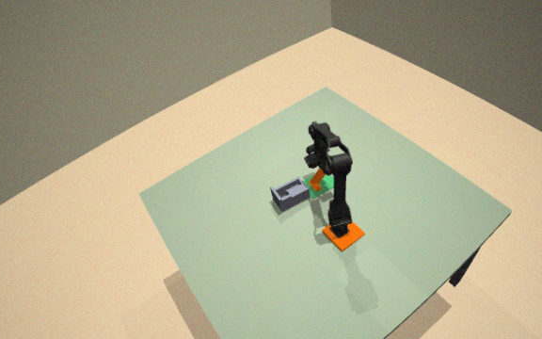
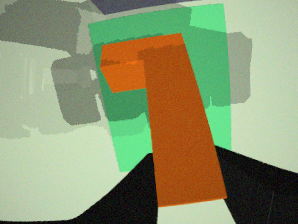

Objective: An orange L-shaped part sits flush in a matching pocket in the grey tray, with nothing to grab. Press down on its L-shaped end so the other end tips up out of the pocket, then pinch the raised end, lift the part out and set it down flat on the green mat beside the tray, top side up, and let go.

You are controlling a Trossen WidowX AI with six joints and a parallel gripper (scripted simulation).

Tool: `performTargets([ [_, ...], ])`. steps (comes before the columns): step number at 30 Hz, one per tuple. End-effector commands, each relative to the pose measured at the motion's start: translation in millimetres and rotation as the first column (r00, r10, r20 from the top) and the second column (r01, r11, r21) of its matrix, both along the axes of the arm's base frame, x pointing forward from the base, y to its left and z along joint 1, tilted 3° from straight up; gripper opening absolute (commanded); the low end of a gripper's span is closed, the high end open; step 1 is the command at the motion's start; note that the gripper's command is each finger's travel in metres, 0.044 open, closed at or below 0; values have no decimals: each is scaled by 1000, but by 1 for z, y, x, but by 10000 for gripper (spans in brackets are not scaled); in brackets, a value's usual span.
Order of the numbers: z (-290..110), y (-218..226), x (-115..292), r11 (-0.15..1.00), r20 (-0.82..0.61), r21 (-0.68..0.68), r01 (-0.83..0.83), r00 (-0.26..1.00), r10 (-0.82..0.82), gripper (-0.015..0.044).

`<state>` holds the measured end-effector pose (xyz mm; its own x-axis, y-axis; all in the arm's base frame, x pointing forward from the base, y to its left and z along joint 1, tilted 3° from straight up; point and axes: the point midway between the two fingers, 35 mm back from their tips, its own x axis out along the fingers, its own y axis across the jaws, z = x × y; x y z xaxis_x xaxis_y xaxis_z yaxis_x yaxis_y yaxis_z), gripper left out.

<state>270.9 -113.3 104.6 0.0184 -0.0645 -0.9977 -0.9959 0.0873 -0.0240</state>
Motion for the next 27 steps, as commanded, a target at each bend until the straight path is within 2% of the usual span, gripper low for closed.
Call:
performTargets([
  [1,-1,0,0,1000,-1,0,-6,1000,6,0],
  [5,0,0,0,1000,0,0,0,1000,0,0],
  [15,2,0,0,1000,0,0,0,1000,0,263],
  [20,37,1,3,1000,0,0,-3,1000,3,394],
  [24,81,5,0,1000,-1,0,-6,1000,6,400],
  [27,88,6,-1,1000,-1,0,-6,1000,6,400],
])
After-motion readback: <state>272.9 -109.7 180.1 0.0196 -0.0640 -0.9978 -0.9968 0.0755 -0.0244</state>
